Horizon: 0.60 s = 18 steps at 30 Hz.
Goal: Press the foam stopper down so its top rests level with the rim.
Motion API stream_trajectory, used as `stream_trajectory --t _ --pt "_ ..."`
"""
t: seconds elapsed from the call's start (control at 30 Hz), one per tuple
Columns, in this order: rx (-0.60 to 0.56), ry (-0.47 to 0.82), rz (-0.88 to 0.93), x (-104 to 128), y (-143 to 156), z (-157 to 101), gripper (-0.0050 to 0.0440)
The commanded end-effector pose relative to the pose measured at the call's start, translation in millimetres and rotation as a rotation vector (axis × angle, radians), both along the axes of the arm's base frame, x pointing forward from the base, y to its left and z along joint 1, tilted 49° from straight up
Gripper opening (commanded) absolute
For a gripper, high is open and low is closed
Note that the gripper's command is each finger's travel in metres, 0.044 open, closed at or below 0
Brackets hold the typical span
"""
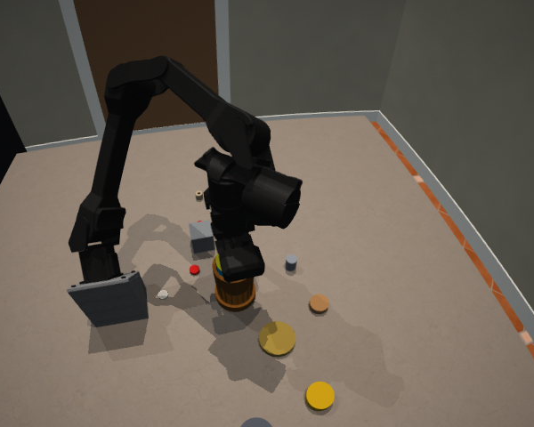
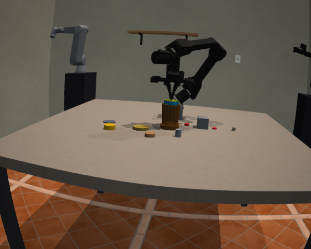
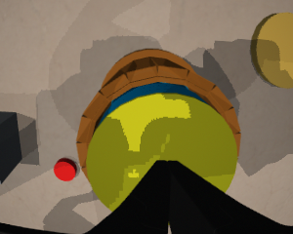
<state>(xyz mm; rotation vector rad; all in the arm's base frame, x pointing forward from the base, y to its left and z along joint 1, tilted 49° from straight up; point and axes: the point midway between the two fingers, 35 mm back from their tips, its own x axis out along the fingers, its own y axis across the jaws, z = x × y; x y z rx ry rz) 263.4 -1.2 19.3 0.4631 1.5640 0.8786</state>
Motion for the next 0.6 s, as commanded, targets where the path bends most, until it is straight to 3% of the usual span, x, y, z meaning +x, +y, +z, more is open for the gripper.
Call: stream_trajectory --t 0.0,0.57 --pt "0.003 0.004 -0.003 -0.9 1.1 -0.6 0.0000" --pt "0.003 0.005 -0.002 -2.0 2.3 -1.3 0.0000"
